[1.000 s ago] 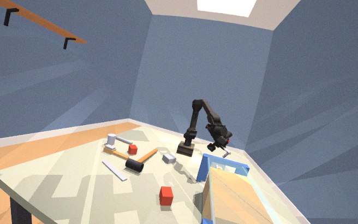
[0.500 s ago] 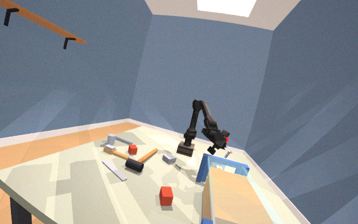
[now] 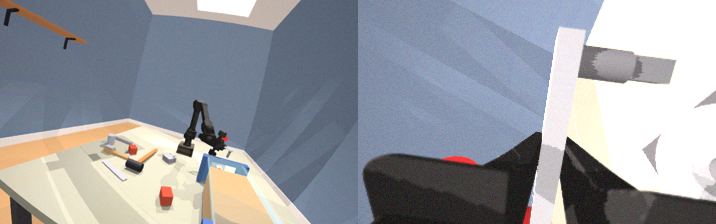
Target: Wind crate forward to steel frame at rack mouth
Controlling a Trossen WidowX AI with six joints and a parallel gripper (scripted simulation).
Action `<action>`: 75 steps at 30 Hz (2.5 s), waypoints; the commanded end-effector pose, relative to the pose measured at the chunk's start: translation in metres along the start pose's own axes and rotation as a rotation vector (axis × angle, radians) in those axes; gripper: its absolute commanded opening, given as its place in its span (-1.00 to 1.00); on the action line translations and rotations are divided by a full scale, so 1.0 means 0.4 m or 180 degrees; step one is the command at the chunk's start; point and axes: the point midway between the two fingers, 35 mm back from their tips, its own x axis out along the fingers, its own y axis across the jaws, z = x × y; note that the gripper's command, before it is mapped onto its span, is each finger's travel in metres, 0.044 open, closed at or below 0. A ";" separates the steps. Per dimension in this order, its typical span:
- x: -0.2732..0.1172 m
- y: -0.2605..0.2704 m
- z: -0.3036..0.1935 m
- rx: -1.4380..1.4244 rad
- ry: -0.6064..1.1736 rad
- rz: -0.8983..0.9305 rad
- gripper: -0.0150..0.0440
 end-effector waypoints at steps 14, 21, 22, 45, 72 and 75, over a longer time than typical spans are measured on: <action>-0.001 0.006 0.000 -0.0042 -0.0012 0.0698 -0.49; 0.000 -0.001 -0.001 -0.0042 -0.0017 0.0646 -0.49; -0.001 -0.003 -0.003 -0.0053 -0.0021 0.0632 -0.49; -0.036 -0.059 -0.100 -0.0063 0.0025 0.0522 -0.49; -0.045 -0.077 -0.128 0.0069 -0.0043 0.0784 -0.49; -0.043 -0.084 -0.128 0.0069 -0.0043 0.0784 -0.49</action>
